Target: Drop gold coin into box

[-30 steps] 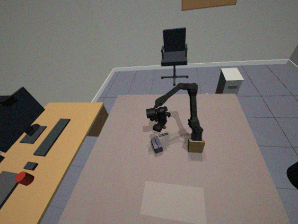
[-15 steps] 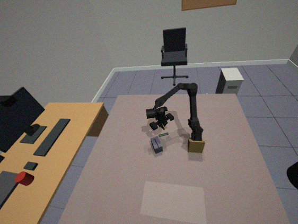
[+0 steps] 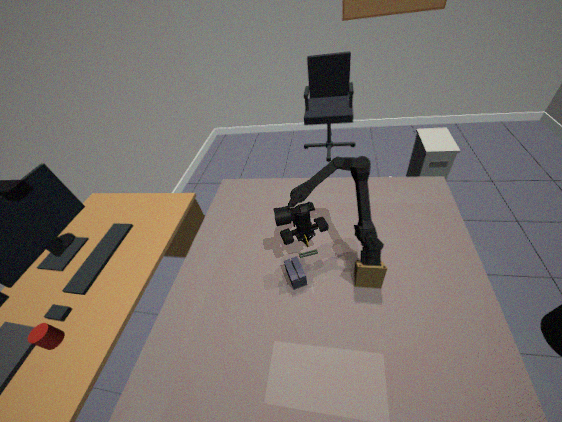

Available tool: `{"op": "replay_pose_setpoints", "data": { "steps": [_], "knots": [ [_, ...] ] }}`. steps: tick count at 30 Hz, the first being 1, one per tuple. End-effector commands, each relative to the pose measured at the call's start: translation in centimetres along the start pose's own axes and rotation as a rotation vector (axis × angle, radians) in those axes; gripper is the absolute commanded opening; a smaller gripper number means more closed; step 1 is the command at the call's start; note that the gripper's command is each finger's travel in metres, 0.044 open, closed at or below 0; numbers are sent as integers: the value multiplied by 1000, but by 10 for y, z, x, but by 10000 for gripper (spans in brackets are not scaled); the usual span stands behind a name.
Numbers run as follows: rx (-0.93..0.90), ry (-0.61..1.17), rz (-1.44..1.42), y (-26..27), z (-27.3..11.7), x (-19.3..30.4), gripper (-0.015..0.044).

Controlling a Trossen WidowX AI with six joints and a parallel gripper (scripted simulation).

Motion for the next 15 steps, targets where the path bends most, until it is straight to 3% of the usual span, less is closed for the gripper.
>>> {"op": "replay_pose_setpoints", "data": {
  "steps": [1, 15],
  "knots": [
    [-6, 3, 2, 10, -1, 3, 0],
    [-13, 14, -16, 40, -1, 21, 0]
  ]
}}
Point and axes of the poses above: the point midway between the two fingers, 35 mm back from their tips, its own z axis out along the fingers, its own y axis across the jaws, x = y × z, the point moved 7 cm from there along -z, back along the fingers, and after that the axes turned 9 degrees about -z, right-handed, at the moved point
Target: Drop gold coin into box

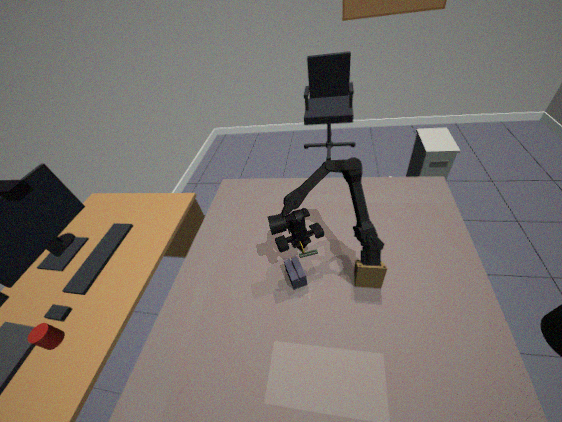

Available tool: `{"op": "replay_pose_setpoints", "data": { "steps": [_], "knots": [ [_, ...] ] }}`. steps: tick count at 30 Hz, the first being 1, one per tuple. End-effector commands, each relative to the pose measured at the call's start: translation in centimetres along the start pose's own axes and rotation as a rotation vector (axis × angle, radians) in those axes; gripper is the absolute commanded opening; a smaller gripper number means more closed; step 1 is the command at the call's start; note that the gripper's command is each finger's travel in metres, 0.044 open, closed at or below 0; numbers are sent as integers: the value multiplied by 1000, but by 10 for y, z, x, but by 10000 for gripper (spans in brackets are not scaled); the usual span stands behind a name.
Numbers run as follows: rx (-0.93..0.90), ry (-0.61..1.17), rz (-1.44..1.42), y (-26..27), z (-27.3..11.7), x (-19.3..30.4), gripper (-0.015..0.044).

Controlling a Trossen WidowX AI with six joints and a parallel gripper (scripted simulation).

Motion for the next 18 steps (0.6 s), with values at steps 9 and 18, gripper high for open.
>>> {"op": "replay_pose_setpoints", "data": {
  "steps": [9, 18],
  "knots": [
    [-6, -1, 11, 27, -2, 15, 0],
    [-4, -5, 18, 47, -1, 29, 0]
  ]
}}
Point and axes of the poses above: the point midway between the two fingers, 35 mm back from their tips, its own z axis out along the fingers, its own y axis across the jaws, x = y × z, the point moved 7 cm from there along -z, back along the fingers, and after that the axes turned 9 degrees about -z, right-handed, at the moved point
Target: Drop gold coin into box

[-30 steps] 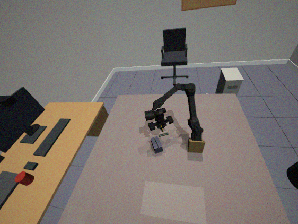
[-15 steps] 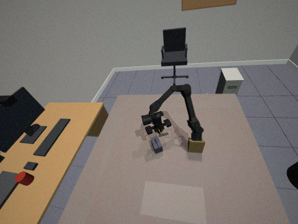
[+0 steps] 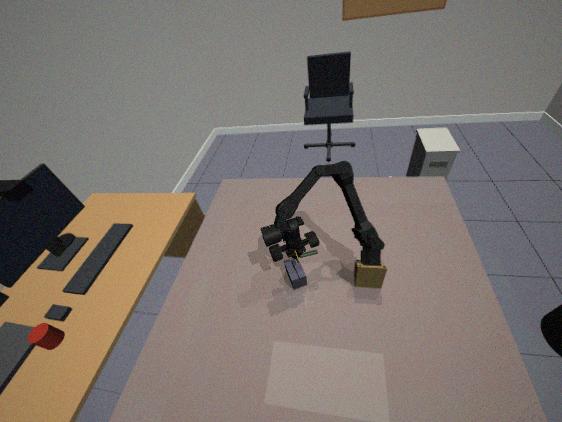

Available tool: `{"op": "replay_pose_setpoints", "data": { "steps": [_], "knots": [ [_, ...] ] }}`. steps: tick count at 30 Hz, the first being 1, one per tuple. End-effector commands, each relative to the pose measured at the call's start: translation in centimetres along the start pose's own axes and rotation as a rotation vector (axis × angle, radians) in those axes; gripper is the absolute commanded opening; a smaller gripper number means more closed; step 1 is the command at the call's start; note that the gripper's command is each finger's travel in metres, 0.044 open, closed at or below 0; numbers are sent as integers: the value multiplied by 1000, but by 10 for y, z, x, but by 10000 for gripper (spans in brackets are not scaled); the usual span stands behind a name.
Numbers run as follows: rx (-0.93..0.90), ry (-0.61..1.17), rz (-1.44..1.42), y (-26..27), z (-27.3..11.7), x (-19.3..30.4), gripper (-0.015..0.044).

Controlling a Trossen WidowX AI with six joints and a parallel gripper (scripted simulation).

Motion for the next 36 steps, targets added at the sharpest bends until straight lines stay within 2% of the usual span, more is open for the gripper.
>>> {"op": "replay_pose_setpoints", "data": {
  "steps": [1, 36],
  "knots": [
    [-5, 0, 7, 9, -1, 6, 0],
    [1, -5, 14, 25, -1, 19, 0]
  ]
}}
Point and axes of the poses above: the point midway between the two fingers, 35 mm back from their tips, its own z axis out along the fingers, its own y axis across the jaws, x = y × z, the point moved 7 cm from there along -z, back along the fingers, and after that the axes turned 9 degrees about -z, right-handed, at the moved point
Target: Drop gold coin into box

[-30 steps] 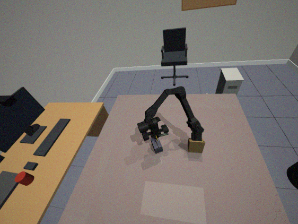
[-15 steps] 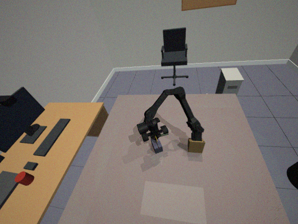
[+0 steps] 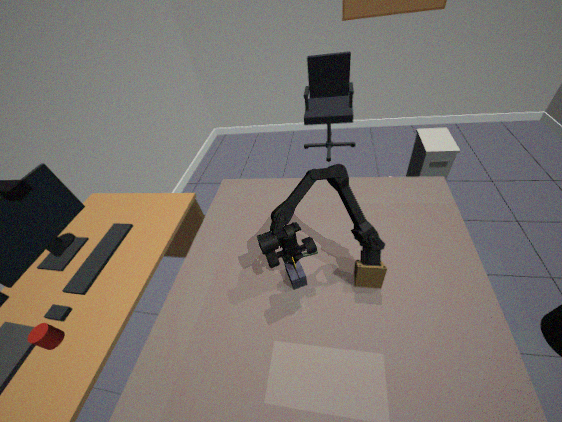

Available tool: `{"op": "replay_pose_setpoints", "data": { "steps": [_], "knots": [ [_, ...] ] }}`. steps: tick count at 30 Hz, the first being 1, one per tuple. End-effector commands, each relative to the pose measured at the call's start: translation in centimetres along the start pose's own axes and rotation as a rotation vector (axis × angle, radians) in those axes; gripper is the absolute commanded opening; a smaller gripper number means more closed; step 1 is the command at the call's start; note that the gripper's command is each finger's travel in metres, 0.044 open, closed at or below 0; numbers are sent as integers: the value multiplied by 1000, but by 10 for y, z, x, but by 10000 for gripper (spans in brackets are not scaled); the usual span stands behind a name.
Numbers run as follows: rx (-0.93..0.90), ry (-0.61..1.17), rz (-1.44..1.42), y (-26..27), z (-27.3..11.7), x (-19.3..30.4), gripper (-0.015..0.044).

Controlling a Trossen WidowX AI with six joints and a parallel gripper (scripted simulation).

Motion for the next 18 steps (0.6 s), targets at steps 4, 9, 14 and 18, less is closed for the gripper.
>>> {"op": "replay_pose_setpoints", "data": {
  "steps": [4, 9, 14, 18],
  "knots": [
    [0, 0, 0, 0, 0, 0, 0],
    [0, 0, 0, 0, 0, 0, 0],
    [0, 0, -1, -1, 3, 0, 0],
    [0, 0, -6, -2, 5, 1, 0]
  ]
}}
Point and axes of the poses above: the point midway between the two fingers, 35 mm back from their tips, its own z axis out along the fingers, its own y axis across the jaws, x = y × z, the point moved 7 cm from there along -z, back along the fingers, and after that the axes turned 9 degrees about -z, right-handed, at the moved point
